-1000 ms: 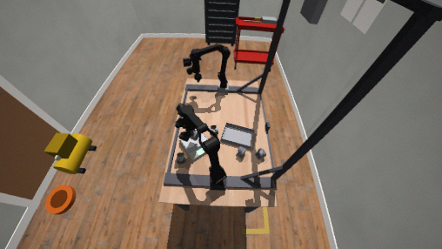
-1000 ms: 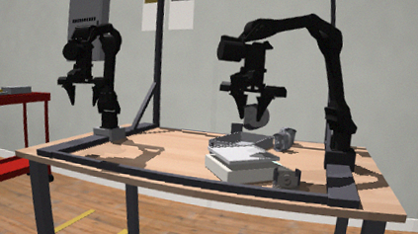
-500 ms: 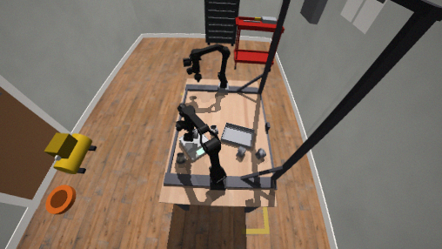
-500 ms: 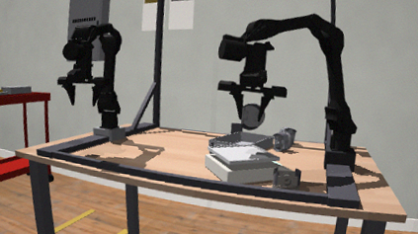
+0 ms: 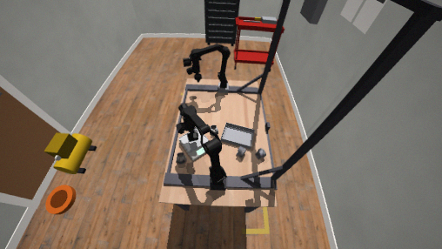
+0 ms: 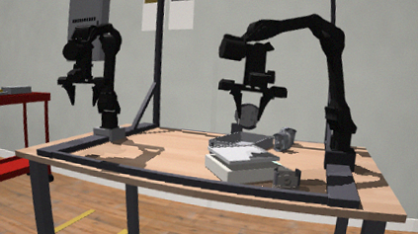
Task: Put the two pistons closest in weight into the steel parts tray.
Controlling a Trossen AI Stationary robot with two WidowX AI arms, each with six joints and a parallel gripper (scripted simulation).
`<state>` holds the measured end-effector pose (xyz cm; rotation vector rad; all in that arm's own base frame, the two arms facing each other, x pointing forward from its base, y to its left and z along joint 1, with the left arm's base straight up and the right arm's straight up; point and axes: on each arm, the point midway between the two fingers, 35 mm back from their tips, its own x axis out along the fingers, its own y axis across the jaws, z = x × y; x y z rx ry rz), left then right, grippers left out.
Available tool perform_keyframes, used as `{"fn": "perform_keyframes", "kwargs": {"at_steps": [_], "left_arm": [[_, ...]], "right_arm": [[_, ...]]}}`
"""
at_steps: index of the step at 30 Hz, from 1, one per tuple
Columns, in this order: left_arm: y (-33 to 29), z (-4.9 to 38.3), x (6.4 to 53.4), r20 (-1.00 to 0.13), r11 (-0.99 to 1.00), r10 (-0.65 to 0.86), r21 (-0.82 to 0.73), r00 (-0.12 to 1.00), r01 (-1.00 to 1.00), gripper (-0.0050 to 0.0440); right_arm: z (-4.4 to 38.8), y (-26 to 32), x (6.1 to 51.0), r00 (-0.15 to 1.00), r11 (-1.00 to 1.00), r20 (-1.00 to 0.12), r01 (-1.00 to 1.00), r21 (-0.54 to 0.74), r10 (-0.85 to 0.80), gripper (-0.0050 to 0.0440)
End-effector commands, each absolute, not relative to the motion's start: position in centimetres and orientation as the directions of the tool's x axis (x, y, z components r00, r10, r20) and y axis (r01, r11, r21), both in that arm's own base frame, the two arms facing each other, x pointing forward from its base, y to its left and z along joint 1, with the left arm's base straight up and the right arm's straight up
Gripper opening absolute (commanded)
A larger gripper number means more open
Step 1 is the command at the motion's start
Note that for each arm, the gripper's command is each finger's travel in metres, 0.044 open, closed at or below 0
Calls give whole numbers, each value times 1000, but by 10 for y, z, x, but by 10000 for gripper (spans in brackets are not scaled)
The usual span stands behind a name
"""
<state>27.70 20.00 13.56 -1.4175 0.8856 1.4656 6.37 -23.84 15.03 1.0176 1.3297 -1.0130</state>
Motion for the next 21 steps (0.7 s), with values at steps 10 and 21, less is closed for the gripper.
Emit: {"fn": "perform_keyframes", "kwargs": {"at_steps": [10,21], "left_arm": [[201,146,278,-980,-547,180,-167,80,-820,158],[204,123,279,-985,-548,165,-142,60,-824,158]], "right_arm": [[159,-243,65,6,258,-1000,966,0,-23,400],[159,-243,65,6,258,-1000,966,0,-23,400]]}}
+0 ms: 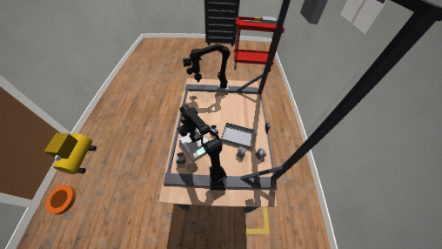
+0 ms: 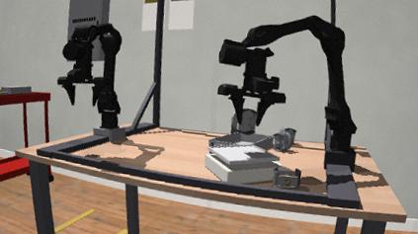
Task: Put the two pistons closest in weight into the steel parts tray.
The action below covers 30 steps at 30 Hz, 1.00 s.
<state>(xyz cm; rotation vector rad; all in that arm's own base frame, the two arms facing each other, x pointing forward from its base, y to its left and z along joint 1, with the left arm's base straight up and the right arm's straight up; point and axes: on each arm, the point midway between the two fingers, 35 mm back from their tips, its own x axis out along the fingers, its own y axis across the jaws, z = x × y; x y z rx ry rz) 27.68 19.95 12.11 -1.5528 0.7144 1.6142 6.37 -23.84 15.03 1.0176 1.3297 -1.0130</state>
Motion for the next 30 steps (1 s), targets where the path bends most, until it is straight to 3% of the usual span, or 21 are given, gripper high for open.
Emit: {"fn": "perform_keyframes", "kwargs": {"at_steps": [1,30], "left_arm": [[205,122,279,-985,-548,165,-141,59,-825,158],[210,80,281,-985,-547,163,-142,61,-825,158]], "right_arm": [[159,-243,65,6,258,-1000,966,0,-23,400],[159,-243,65,6,258,-1000,966,0,-23,400]]}}
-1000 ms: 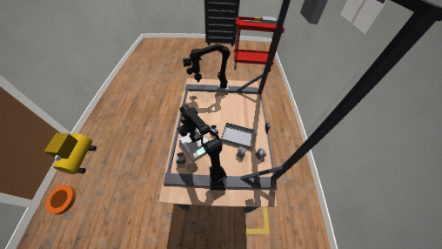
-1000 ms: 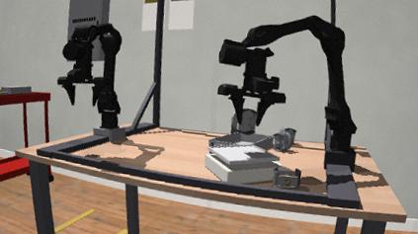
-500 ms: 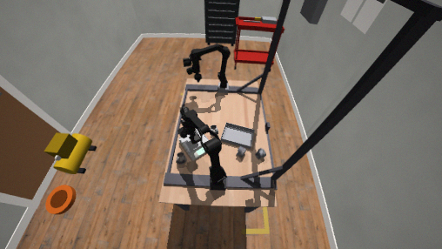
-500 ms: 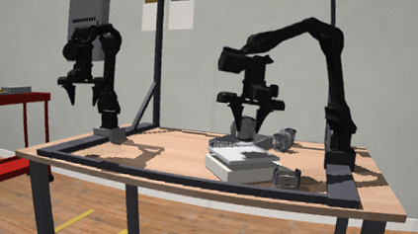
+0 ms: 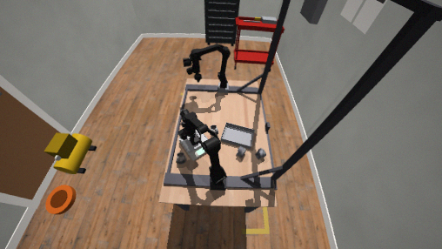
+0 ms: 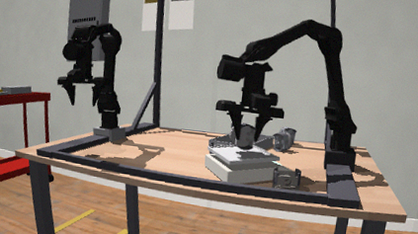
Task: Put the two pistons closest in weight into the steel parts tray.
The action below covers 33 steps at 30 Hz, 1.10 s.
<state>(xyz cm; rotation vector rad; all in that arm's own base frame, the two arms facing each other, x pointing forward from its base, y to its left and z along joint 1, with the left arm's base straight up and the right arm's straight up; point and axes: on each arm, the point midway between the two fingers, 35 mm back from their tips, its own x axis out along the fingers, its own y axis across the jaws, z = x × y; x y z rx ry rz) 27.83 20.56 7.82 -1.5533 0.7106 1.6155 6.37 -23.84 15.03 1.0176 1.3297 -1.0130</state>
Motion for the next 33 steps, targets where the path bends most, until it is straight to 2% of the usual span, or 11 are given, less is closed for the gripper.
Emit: {"fn": "perform_keyframes", "kwargs": {"at_steps": [1,33], "left_arm": [[210,79,281,-985,-547,163,-142,61,-825,158],[212,77,284,-981,-545,176,-164,79,-822,158]], "right_arm": [[159,-243,65,6,258,-1000,966,0,-23,400],[159,-243,65,6,258,-1000,966,0,-23,400]]}}
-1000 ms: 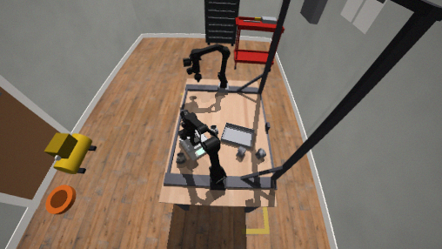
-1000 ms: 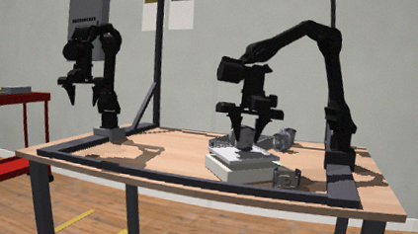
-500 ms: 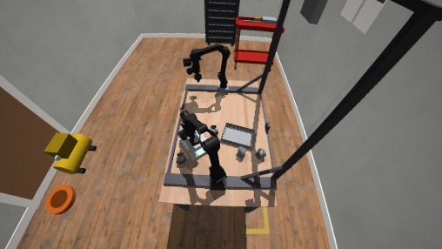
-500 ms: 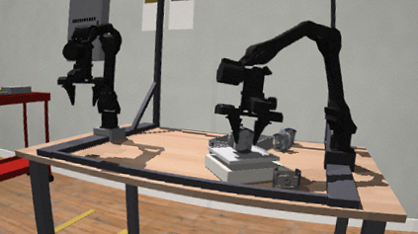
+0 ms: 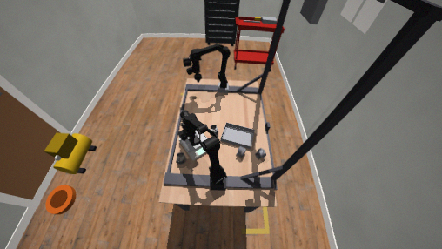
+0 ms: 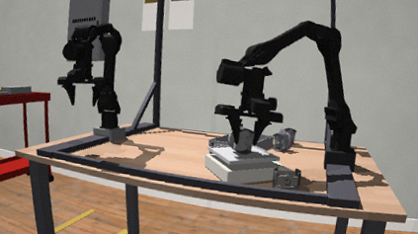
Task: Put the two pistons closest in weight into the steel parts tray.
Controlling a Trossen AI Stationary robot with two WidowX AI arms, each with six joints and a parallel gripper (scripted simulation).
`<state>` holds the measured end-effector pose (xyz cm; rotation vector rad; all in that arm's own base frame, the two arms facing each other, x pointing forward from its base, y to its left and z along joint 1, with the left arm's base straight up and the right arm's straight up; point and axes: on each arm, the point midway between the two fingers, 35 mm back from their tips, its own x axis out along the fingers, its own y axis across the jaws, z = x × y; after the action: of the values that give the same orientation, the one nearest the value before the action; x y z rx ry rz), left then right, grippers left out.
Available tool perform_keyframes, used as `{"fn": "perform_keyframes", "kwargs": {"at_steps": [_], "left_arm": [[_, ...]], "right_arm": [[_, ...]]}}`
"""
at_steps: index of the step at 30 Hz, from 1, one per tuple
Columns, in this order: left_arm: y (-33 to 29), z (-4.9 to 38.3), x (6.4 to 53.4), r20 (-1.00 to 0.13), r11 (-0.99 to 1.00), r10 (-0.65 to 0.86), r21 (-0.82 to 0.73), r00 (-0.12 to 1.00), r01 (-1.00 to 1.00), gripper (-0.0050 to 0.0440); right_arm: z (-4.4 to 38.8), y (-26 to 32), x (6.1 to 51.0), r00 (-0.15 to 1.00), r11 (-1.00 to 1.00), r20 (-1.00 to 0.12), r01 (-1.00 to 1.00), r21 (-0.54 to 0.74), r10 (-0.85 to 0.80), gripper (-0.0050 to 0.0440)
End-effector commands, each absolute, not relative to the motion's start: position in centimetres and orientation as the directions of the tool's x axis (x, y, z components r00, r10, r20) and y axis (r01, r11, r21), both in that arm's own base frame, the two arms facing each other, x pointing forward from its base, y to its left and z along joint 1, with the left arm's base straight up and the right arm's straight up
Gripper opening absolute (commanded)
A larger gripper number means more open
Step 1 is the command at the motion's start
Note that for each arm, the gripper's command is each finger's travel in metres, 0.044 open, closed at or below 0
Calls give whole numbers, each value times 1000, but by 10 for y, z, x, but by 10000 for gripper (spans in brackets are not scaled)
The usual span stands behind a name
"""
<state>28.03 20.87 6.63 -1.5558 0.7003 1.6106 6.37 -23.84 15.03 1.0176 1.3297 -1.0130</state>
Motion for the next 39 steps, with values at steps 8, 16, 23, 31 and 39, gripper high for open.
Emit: {"fn": "perform_keyframes", "kwargs": {"at_steps": [8,16,23,31,39], "left_arm": [[212,77,285,-981,-545,176,-164,79,-822,158],[212,76,285,-981,-545,176,-164,79,-822,158],[212,76,285,-981,-545,176,-164,79,-822,158],[212,79,284,-981,-545,176,-164,79,-822,158],[212,79,284,-981,-545,176,-164,79,-822,255]], "right_arm": [[159,-243,65,6,258,-1000,966,0,-23,400],[159,-243,65,6,258,-1000,966,0,-23,400],[159,-243,65,6,258,-1000,966,0,-23,400],[159,-243,65,6,258,-1000,966,0,-23,400],[159,-243,65,6,258,-1000,966,0,-23,400]]}}
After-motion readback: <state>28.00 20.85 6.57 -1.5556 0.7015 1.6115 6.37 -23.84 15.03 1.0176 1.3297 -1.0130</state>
